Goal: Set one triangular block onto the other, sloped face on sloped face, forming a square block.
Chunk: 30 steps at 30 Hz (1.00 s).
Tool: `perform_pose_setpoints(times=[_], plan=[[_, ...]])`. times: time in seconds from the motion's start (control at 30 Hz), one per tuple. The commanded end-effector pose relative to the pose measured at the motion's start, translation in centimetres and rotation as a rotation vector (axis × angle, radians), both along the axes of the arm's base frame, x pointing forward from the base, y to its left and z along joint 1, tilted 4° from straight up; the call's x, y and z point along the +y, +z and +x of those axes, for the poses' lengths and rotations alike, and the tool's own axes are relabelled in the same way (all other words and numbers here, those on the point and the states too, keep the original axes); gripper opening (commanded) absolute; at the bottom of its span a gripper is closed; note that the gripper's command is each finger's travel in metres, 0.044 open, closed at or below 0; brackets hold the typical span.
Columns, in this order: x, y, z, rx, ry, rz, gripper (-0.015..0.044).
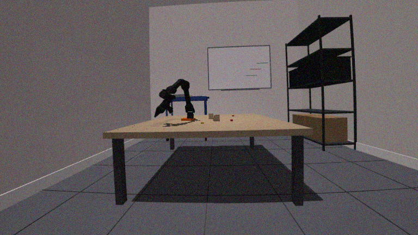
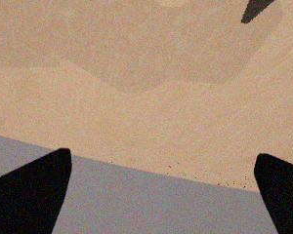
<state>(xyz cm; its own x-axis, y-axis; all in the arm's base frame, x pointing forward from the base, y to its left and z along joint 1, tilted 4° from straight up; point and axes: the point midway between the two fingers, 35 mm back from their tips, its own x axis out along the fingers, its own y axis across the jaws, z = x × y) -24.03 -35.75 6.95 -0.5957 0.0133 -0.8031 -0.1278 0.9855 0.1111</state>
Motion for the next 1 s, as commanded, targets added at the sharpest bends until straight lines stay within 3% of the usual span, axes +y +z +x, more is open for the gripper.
perform_pose_setpoints(times=[0.0,0.37,0.5,0.73,0.97], plan=[[-0.1,0.0,0.3,-0.005,0.009,0.002,0.0426],[-4.7,0.4,18.6,-0.300,0.503,0.126,0.0440],[-4.4,0.8,22.6,-0.354,0.593,0.150,0.0440],[-1.8,2.0,33.1,-0.511,0.852,0.275,0.0440],[4.1,4.0,43.0,-0.678,1.116,0.458,0.0440]])
